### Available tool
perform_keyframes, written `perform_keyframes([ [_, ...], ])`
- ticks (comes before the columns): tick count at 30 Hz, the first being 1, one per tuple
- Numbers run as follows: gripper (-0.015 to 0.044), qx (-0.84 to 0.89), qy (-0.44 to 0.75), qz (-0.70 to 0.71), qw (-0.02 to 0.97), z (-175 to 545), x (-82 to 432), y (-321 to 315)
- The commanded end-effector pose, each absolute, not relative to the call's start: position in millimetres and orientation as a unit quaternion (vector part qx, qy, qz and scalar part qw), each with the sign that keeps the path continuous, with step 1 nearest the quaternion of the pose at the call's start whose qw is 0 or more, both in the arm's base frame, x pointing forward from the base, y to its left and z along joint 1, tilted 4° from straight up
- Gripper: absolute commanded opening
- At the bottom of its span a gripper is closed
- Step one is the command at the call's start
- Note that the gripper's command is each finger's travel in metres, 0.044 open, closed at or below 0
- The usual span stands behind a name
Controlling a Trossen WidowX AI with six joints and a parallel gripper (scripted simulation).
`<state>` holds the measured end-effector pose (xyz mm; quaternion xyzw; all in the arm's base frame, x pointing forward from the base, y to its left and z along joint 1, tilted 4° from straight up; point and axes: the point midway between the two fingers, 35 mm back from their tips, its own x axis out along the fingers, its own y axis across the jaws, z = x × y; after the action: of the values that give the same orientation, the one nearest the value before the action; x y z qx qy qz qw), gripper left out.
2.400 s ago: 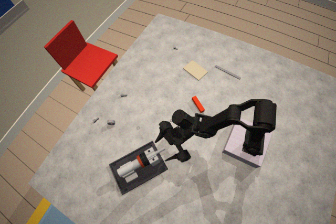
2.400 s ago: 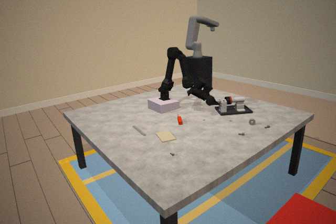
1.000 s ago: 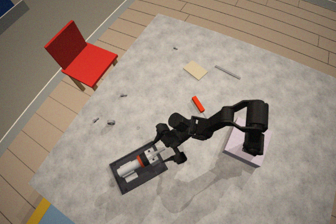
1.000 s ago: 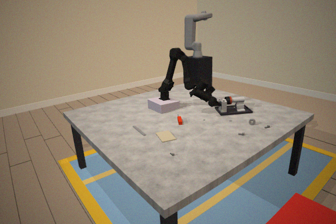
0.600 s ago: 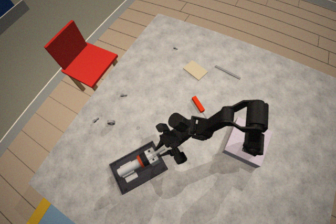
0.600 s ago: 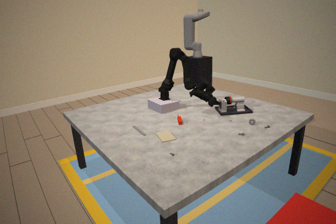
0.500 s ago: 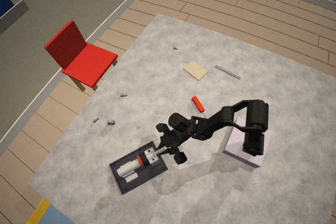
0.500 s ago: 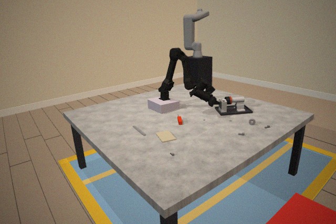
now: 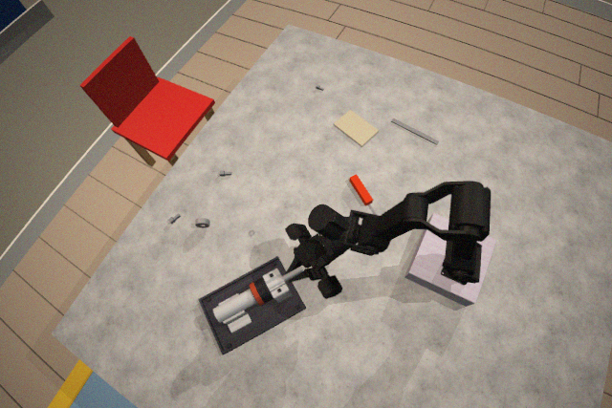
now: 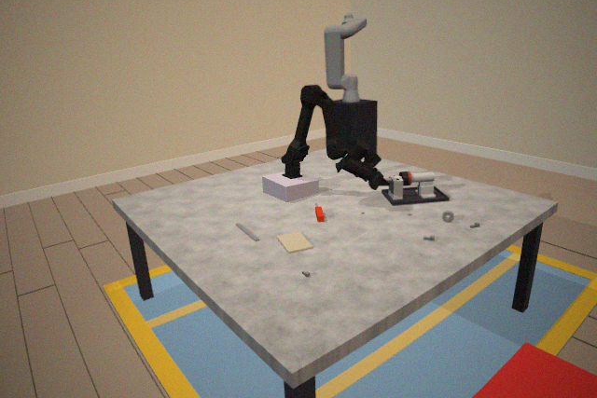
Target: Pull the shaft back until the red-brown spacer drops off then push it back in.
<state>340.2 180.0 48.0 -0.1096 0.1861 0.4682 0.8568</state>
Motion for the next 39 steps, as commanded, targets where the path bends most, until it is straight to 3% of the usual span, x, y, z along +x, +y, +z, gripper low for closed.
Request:
perform_keyframes([
  [1,0.0000,-0.110,0.186,0.469,0.856,47.6,337.9,177.3],
  [39,0.0000,-0.110,0.187,0.469,0.856,46.1,331.0,166.4],
])
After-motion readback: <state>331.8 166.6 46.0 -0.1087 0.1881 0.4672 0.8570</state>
